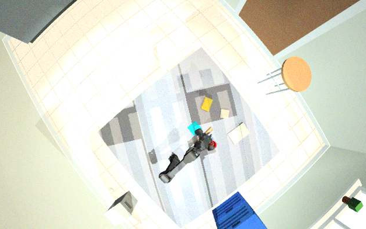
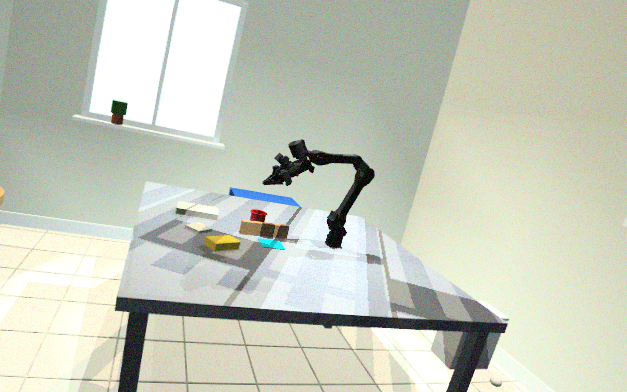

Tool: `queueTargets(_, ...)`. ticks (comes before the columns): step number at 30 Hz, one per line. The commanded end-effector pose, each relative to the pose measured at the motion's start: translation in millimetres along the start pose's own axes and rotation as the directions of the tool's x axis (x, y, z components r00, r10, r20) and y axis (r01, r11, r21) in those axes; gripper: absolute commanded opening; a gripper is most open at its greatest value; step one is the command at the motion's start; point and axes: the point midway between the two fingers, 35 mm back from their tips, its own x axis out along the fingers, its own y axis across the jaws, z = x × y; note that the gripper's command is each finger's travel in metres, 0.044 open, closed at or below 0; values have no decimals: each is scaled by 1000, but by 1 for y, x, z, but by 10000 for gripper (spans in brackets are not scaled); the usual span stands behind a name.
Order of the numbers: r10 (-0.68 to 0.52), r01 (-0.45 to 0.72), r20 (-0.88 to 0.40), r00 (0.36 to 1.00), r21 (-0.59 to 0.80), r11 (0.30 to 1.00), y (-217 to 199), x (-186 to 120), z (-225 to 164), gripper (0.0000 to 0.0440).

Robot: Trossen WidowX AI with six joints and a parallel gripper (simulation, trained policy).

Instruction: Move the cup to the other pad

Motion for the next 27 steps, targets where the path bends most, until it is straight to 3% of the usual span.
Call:
queueTargets(1,-6,6,-38,999,7,1000,1,3,1,93)
queueTargets(14,-34,34,-242,970,-6,999,2,17,-14,108)
queueTargets(27,-76,57,-432,899,-56,997,-6,27,-32,125)
